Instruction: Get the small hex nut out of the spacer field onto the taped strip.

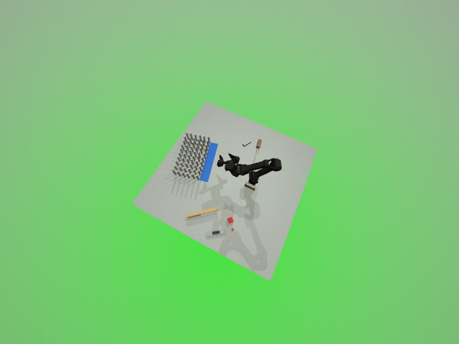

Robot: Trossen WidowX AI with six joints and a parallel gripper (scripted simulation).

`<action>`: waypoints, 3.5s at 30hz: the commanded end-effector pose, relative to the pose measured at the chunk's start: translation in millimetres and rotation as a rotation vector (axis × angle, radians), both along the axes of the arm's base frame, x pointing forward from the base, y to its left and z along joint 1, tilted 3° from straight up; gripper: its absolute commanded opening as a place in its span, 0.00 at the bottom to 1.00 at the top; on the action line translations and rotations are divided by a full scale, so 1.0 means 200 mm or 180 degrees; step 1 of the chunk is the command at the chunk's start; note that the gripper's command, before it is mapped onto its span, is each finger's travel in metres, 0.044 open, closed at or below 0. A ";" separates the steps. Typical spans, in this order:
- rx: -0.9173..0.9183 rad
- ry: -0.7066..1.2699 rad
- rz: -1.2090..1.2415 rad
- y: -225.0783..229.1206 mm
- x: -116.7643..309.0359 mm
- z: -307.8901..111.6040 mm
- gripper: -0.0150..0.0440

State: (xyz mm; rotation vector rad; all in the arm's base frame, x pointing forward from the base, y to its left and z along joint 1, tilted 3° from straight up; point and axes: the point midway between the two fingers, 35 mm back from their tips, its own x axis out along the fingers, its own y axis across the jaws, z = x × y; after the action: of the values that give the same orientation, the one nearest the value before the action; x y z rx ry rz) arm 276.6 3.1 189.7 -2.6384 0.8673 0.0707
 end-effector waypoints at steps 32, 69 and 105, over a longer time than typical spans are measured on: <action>0.7616 -0.1855 -0.1634 -0.06 0.54 -0.32 1.00; 0.8356 -0.1969 -0.2194 -0.08 0.56 -0.34 1.00; 0.5354 -0.1333 -0.2410 -1.10 0.45 -0.47 1.00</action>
State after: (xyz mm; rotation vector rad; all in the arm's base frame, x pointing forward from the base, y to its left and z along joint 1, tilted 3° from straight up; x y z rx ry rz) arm 384.0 -152.6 101.7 -0.4215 0.7364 -0.0337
